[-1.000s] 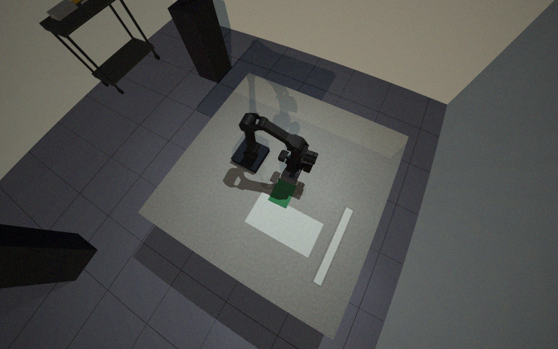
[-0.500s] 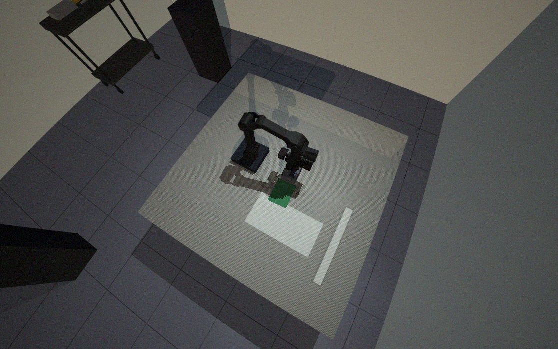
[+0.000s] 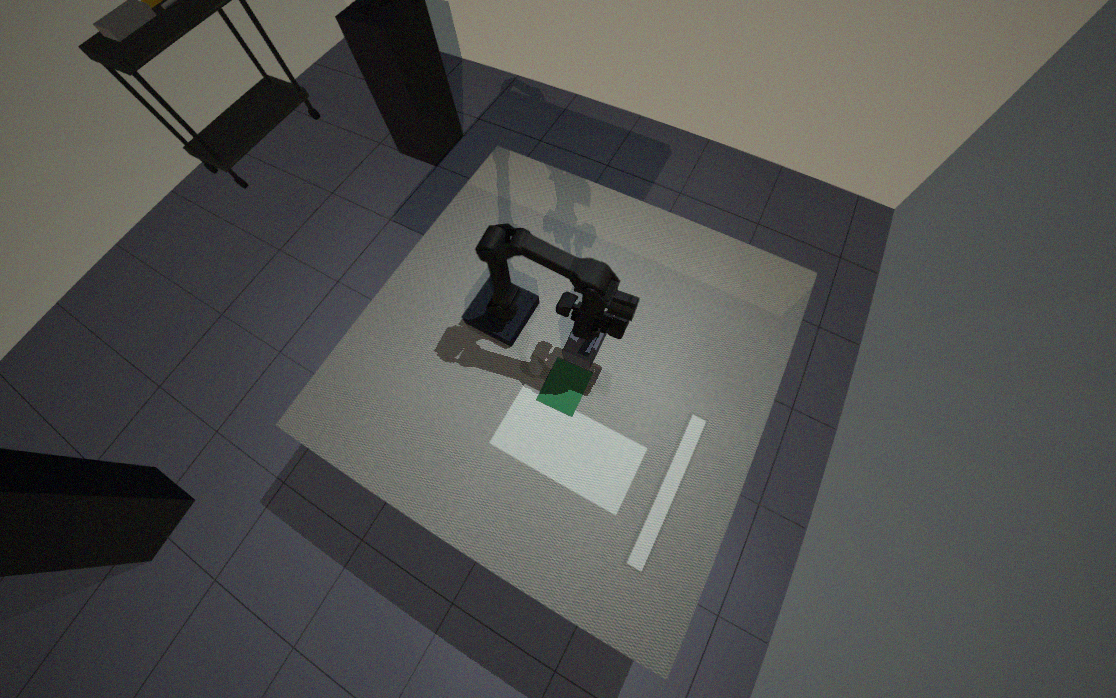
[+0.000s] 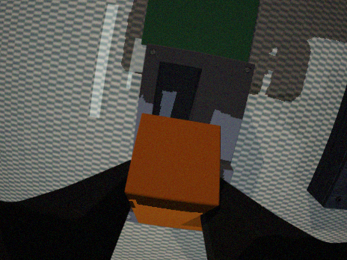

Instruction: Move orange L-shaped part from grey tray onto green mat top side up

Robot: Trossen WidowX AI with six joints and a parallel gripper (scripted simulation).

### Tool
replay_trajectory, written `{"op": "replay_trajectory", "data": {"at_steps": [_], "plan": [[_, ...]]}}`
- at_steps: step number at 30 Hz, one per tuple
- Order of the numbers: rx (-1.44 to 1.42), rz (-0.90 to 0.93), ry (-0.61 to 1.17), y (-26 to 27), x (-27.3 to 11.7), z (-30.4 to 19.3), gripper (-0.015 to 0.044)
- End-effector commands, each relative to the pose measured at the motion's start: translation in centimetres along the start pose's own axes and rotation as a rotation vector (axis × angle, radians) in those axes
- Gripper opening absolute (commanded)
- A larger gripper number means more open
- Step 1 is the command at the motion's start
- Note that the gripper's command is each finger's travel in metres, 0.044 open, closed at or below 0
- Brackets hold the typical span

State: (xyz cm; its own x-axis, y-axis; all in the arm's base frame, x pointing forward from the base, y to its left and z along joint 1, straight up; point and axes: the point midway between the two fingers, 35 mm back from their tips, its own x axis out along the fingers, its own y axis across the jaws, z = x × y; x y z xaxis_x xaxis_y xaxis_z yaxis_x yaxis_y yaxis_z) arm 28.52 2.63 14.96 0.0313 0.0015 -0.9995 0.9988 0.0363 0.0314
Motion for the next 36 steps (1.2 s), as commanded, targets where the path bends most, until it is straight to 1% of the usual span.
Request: {"op": "replay_trajectory", "data": {"at_steps": [1, 9, 36], "plan": [[0.002, 0.003, 0.003, 0.1, -0.3, 0.0, 0.0000], [0.002, 0.003, 0.001, 0.0, -0.5, 1.0, 0.0000], [0.002, 0.002, -0.011, -1.1, -0.3, 12.4, 0.0000]]}}
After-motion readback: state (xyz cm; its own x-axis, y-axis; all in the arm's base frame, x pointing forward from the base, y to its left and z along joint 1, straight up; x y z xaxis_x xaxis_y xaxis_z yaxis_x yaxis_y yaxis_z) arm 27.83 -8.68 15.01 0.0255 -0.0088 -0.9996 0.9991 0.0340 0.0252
